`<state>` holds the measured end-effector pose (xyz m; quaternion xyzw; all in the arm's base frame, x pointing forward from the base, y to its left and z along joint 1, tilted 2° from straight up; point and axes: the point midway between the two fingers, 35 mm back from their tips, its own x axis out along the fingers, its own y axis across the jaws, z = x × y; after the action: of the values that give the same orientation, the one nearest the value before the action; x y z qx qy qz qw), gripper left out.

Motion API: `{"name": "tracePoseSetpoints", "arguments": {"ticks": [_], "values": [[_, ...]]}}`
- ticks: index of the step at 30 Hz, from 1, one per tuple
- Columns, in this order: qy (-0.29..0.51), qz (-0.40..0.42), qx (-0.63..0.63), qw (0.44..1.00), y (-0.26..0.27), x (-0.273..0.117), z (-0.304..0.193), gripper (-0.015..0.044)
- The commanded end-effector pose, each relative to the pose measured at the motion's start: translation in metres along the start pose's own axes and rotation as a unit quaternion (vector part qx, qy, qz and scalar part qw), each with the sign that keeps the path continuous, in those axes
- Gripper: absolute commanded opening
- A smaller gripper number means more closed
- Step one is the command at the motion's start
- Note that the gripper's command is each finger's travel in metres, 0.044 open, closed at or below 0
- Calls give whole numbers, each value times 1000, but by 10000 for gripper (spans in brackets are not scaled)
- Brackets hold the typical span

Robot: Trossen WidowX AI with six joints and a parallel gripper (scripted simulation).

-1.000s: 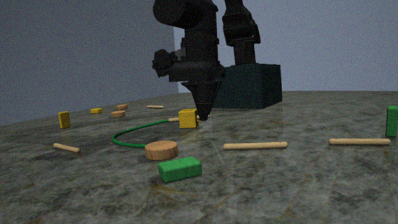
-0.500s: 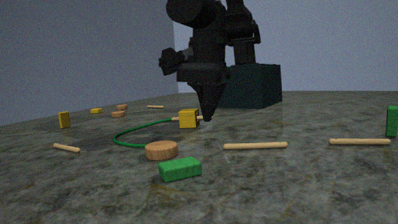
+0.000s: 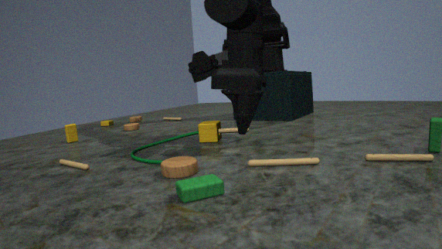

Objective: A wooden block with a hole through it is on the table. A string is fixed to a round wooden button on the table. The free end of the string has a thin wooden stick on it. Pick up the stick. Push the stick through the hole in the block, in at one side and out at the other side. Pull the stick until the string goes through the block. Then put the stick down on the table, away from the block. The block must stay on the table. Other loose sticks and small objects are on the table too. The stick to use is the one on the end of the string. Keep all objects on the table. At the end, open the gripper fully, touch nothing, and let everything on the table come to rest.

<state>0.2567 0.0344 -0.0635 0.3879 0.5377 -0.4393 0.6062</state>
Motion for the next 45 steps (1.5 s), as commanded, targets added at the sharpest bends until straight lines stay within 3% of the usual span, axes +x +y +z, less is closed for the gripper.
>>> {"name": "tracePoseSetpoints", "arguments": {"ticks": [1, 45], "values": [[-1, 0, 1, 1000, -1, -1, -6, 0], [2, 8, 1, 1000, -1, -5, -61, 0]]}}
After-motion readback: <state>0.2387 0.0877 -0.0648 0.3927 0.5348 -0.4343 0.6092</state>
